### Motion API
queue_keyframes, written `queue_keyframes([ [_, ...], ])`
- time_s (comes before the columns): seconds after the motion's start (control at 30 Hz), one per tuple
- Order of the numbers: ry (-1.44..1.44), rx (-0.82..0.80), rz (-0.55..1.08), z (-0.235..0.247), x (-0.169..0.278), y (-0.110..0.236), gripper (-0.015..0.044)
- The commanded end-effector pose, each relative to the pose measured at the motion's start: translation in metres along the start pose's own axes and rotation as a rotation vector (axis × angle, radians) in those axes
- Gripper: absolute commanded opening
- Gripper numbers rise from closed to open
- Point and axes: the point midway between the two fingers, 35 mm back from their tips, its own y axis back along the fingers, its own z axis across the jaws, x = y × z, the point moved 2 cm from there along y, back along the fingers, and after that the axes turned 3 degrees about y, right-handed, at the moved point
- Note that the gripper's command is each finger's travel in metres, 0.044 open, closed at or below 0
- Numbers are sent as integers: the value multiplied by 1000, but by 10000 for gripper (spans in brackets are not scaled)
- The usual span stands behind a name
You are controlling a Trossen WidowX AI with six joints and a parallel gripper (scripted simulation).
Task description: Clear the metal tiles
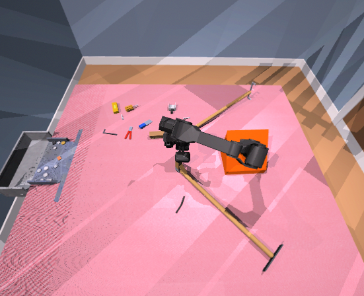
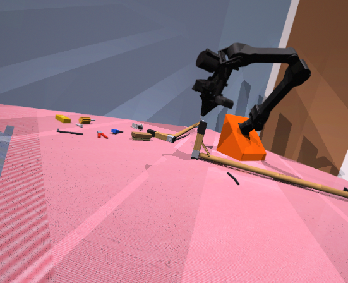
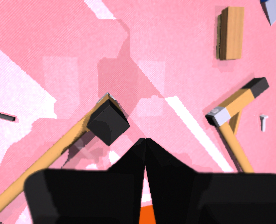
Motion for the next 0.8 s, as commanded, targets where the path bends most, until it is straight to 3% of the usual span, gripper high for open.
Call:
queue_keyframes([
  [0.0,-17,-18,11,-15,-2,1,0],
  [0.77,-133,-132,76,-101,9,-1,0],
])
